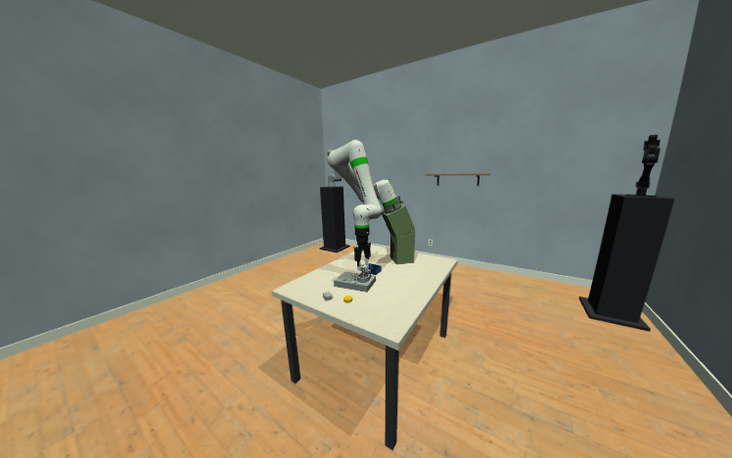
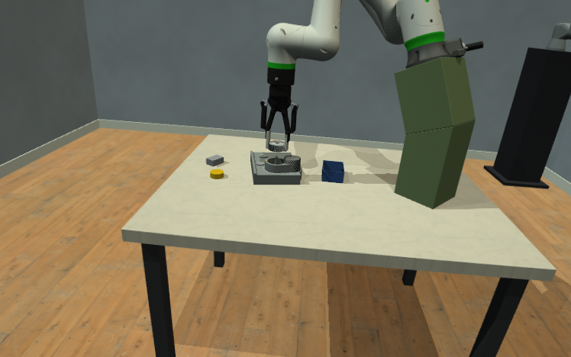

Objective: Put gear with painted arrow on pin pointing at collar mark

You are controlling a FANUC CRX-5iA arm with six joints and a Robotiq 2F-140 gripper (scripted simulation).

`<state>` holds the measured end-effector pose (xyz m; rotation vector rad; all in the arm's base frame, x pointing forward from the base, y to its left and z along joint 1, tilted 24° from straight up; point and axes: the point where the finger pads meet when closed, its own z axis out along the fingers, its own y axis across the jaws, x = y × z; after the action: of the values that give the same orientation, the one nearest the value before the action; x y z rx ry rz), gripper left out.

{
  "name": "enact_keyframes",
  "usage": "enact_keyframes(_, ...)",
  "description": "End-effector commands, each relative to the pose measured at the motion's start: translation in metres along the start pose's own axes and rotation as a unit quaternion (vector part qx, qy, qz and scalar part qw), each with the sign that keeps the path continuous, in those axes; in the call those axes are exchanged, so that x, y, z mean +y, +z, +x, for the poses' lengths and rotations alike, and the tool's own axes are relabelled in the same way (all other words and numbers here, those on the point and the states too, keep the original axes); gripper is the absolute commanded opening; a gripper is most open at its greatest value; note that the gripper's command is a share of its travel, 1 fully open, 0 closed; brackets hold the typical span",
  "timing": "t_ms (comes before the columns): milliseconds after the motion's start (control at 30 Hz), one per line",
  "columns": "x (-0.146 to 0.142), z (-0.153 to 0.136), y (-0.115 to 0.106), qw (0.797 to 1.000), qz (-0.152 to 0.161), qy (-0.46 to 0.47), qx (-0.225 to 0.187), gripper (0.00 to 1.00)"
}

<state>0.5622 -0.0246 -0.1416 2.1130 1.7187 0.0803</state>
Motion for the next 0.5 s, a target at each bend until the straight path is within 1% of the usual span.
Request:
enact_keyframes(0, 0.0, 0.0003, 0.0001, 1.0, 0.0, -0.01, 0.0, 0.0)
enact_keyframes(200, -0.0003, 0.0004, 0.0006, 0.999, 0.0, -0.032, 0.0, 0.0)
enact_keyframes(467, -0.0003, 0.0004, 0.0006, 0.996, 0.0, -0.092, 0.0, 0.0)
